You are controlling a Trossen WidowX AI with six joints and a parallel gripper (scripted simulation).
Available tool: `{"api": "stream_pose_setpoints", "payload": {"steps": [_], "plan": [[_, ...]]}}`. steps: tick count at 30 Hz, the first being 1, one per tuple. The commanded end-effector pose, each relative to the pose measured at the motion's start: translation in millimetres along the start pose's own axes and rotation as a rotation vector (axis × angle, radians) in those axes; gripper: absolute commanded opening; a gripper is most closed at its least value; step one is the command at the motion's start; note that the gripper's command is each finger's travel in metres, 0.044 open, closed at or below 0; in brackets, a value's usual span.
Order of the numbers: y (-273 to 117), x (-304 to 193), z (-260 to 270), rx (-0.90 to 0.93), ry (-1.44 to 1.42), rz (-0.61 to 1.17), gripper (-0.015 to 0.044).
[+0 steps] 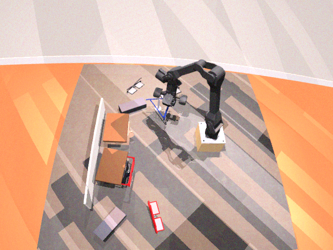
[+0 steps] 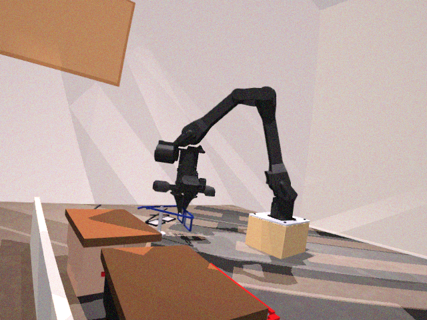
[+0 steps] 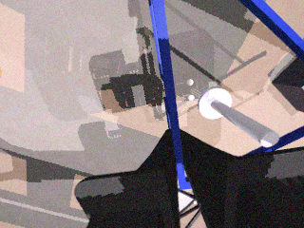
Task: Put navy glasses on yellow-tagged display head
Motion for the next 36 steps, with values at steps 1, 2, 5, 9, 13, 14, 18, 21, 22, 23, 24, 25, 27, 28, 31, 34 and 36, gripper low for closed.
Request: {"api": "stream_pose_setpoints", "payload": {"steps": [1,2,5,9,13,14,18,21,22,23,24,25,27,28,31,34,36], "plan": [[1.0,3.7,2.6,0.003,0.001,-0.007,0.0000],[1.1,4.3,2.9,0.003,0.001,-0.007,0.0000],[1.1,6.2,3.7,0.003,0.001,-0.007,0.0000],[1.1,8.8,4.7,0.003,0.001,-0.007,0.0000],[1.1,11.7,5.7,0.003,0.001,-0.008,0.0000],[1.1,12.4,5.9,0.003,0.001,-0.008,0.0000],[1.1,15.3,6.8,0.003,0.001,-0.008,0.0000],[1.1,17.8,7.3,0.003,0.001,-0.008,0.0000],[1.1,18.6,7.5,0.003,0.001,-0.008,0.0000],[1.1,19.5,7.7,0.003,0.001,-0.008,0.0000],[1.1,20.3,7.9,0.003,0.001,-0.008,0.0000],[1.1,21.1,8.0,0.003,0.001,-0.008,0.0000],[1.1,22.6,8.3,0.003,0.001,-0.009,0.0000],[1.1,23.2,8.4,0.003,0.001,-0.009,0.0000],[1.1,24.7,8.6,0.003,0.001,-0.009,0.0000],[1.1,26.4,8.8,0.003,0.001,-0.009,0.0000],[1.1,27.3,8.8,0.003,0.001,-0.009,0.0000]]}}
Point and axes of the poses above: the point midway between the two fingers, 35 mm back from their tips, its own y axis out along the fingers, its own z axis across the jaws, x = y × z, the point moved 10 cm from there along -y, back along the fingers, and after that the axes turned 1 degree about -y, right-handed, at the moved point
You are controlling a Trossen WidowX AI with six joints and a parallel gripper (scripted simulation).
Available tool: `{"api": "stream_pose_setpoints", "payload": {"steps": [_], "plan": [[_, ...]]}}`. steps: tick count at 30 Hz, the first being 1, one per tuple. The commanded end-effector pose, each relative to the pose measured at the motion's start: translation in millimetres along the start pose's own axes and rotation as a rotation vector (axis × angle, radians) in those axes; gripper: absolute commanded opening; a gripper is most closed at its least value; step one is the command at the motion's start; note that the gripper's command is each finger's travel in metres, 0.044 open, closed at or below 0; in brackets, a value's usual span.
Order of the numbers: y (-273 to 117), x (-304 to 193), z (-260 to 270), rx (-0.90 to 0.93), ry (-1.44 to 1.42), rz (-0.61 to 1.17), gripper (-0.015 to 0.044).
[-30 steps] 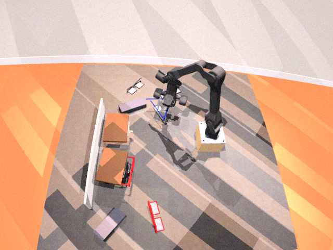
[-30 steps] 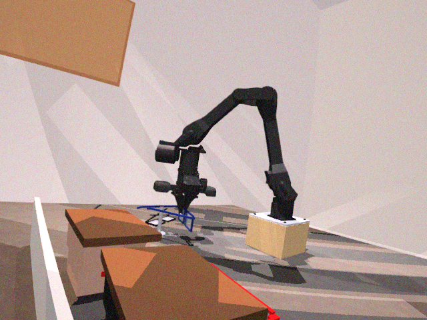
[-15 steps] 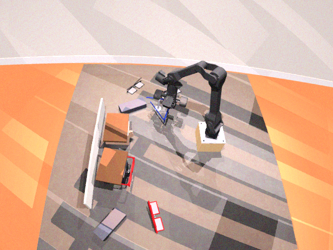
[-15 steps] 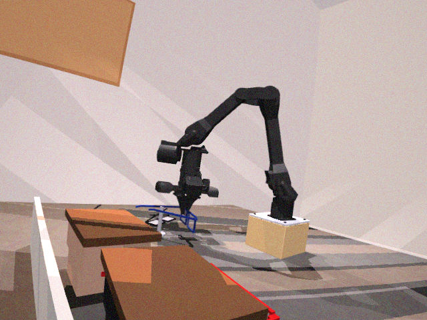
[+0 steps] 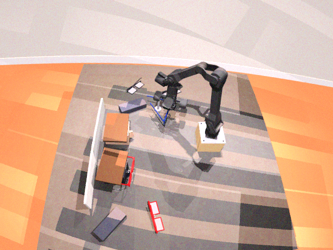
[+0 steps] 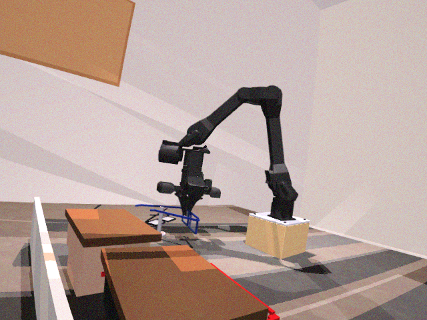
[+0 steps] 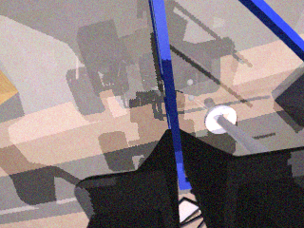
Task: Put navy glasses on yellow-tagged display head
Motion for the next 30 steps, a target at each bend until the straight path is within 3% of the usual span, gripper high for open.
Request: {"api": "stream_pose_setpoints", "payload": {"steps": [1,30], "plan": [[1.2,2.9,1.3,0.003,-0.001,-0.006,0.0000],[-5.1,-7.4,0.7,0.003,-0.001,-0.005,0.0000]]}}
Point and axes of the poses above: the point midway between the two fingers, 35 mm back from their tips, its own y axis out along the fingers, its own z axis across the jaws, x = y × z, the point moved 10 cm from there along -y, back along the fingers, and after that the axes turned 1 degree about -y, right-handed, at the moved point
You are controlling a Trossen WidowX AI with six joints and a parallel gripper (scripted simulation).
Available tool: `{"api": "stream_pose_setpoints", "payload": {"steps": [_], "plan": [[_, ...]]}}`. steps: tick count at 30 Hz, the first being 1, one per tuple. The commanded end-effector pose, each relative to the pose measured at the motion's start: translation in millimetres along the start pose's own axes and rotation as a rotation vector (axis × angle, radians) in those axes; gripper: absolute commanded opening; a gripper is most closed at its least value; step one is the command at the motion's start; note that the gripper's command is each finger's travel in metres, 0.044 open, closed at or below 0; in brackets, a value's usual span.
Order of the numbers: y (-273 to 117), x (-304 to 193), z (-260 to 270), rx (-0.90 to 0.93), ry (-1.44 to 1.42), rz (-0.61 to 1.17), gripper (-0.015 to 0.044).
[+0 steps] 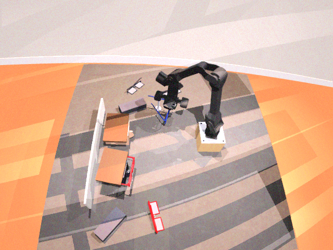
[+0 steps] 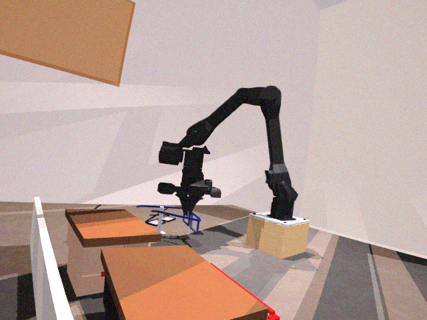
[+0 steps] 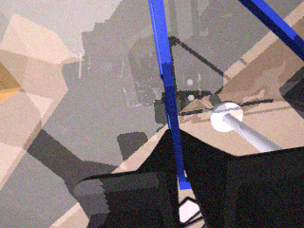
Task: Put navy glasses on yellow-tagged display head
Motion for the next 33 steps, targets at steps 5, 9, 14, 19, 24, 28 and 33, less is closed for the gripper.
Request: {"api": "stream_pose_setpoints", "payload": {"steps": [5,9,14,19,24,28,33], "plan": [[-35.2,-5.1,-3.0,-0.011,-0.003,0.001,0.0000],[-59.3,-6.3,-1.3,-0.011,-0.003,0.001,0.0000],[-60.5,-7.9,-1.5,-0.011,0.023,0.001,0.0000],[-60.9,-19.9,-3.6,-0.011,0.178,0.001,0.0000],[-61.1,-36.0,-5.6,-0.011,0.381,0.002,0.0000],[-61.0,-46.8,-6.3,-0.012,0.514,0.002,0.0000],[-59.9,-47.5,-6.5,-0.012,0.521,0.002,0.0000]]}}
Point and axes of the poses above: the point midway between the two fingers, 35 mm back from their tips, its own y axis out along the fingers, its own z axis across the jaws, x = y × z, the point moved 10 cm from there along -y, back along the fingers, and after that the axes turned 1 degree about -y, right-handed, at the moved point
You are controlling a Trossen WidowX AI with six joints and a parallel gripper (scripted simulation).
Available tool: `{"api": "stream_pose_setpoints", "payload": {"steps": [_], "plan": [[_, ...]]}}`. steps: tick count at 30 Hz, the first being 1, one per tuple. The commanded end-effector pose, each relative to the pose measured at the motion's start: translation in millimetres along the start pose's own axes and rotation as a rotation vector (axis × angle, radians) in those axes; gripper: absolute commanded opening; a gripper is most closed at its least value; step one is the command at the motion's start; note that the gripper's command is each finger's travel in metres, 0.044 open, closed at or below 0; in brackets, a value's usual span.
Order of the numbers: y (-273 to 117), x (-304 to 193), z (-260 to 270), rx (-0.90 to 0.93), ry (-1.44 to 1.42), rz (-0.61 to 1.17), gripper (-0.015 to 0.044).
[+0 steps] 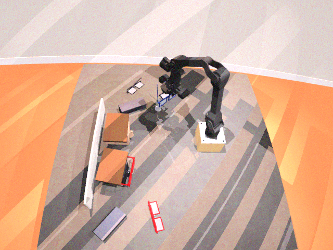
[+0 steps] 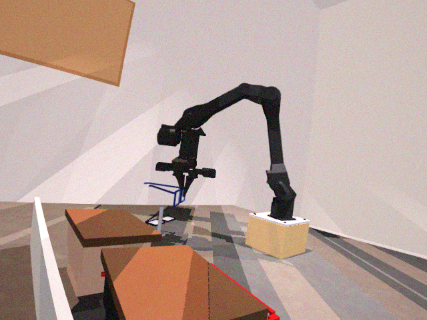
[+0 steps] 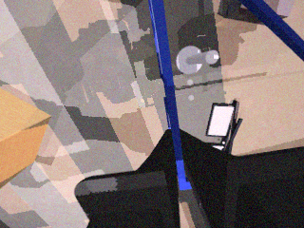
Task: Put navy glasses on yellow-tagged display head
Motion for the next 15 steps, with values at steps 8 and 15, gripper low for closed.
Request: {"api": "stream_pose_setpoints", "payload": {"steps": [8,15], "plan": [[36.8,-0.5,-3.8,-0.008,0.015,-0.005,0.0000],[57.9,-0.3,-2.4,-0.008,0.015,-0.005,0.0000]]}}
Point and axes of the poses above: the point midway between the two fingers, 35 mm back from their tips, its own y axis out along the fingers, its own z axis across the jaws, x = y × z, the point moved 10 cm from there along -y, back along the fingers, and after that the axes turned 1 degree about -y, right-handed, at the moved point
